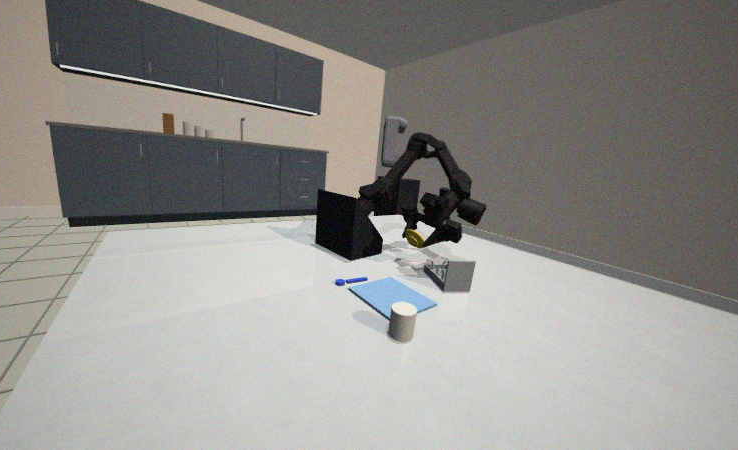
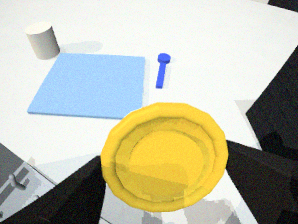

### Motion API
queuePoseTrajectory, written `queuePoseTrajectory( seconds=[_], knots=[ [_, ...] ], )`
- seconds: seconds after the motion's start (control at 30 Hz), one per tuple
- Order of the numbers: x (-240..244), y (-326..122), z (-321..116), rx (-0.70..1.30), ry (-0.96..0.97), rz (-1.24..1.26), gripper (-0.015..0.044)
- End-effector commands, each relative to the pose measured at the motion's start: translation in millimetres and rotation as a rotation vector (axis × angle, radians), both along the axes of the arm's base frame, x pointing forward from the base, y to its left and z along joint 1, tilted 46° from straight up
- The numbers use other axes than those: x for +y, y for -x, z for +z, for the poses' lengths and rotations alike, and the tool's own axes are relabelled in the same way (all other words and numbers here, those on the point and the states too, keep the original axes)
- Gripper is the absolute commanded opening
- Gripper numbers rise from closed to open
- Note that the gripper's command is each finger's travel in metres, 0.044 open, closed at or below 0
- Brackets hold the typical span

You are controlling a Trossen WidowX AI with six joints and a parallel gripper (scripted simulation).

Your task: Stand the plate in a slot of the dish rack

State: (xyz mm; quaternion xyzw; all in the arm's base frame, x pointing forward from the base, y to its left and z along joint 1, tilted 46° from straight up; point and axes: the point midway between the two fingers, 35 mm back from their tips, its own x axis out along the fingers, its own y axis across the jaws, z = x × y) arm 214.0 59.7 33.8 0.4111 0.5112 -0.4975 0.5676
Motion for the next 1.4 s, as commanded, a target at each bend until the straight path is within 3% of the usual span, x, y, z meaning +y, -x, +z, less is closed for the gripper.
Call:
queuePoseTrajectory(
  seconds=[0.0, 0.7, 1.37],
  knots=[
    [2, -1, -4, -0.052, 0.057, 0.037, 0.0],
    [28, -7, -8, -0.397, 0.277, 0.241, 0.0],
    [59, -1, 8, -0.79, 0.364, 0.366, 0.0]
  ],
)
